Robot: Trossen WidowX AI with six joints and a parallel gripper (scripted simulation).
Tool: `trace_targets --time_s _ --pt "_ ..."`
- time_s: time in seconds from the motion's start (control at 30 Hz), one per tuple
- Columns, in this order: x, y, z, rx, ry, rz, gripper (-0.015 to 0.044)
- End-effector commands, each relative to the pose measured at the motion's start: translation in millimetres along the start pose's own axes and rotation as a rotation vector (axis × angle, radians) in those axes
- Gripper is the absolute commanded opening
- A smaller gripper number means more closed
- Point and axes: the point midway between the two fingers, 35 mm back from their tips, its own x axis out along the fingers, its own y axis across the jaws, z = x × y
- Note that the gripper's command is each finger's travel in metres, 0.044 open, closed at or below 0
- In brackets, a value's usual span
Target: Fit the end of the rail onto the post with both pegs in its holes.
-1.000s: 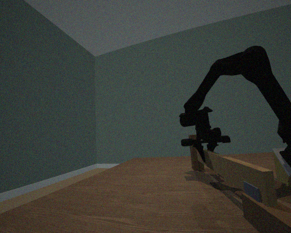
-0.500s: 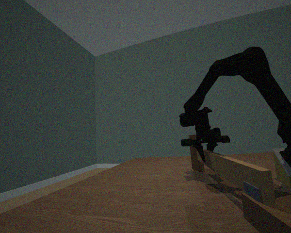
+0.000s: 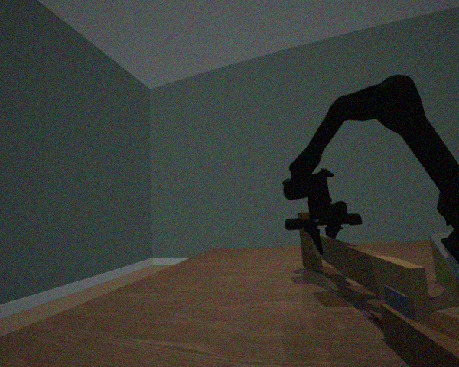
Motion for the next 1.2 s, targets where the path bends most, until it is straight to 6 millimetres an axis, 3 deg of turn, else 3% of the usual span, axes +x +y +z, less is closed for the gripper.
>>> trace_targets --time_s 0.0,1.17 --pt "-2.3 -0.6 -3.5 -0.001 0.006 -0.005 0.0" --pt "-2.5 -0.6 -13.1 -0.001 0.007 -0.005 0.0"
